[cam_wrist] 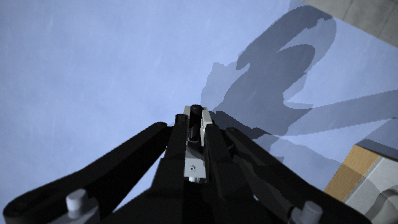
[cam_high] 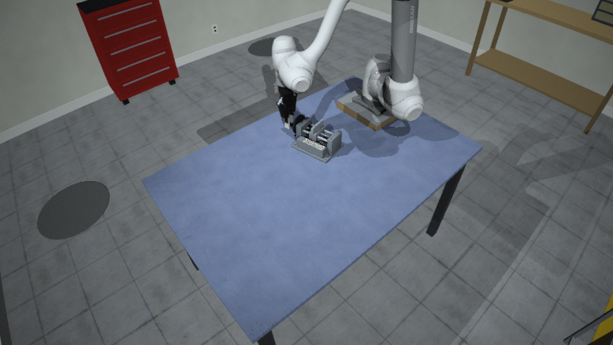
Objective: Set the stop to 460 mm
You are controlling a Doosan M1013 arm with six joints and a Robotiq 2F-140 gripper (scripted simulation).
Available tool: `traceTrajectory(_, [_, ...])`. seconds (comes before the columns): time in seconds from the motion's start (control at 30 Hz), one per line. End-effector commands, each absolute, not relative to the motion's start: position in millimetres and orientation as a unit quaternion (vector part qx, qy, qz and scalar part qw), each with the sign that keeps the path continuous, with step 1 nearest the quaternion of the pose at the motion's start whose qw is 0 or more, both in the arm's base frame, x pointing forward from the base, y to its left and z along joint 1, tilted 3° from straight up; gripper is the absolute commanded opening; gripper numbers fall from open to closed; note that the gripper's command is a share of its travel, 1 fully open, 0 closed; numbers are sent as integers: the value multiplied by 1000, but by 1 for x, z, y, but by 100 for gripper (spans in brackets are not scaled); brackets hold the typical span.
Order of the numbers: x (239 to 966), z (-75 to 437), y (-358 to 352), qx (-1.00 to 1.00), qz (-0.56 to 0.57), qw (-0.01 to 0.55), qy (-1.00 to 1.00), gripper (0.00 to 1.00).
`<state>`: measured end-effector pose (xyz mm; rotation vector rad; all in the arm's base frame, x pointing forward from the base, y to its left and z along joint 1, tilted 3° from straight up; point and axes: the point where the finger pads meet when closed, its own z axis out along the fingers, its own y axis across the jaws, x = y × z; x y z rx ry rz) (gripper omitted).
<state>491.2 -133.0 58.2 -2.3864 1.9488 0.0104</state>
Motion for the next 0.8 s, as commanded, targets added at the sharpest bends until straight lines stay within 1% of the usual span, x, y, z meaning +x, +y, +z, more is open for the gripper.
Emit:
traceTrajectory(0.0, [490,61,-133,-774,4,30,632,4])
traceTrajectory(0.77, [486,70,-135,-774,4,30,632,4])
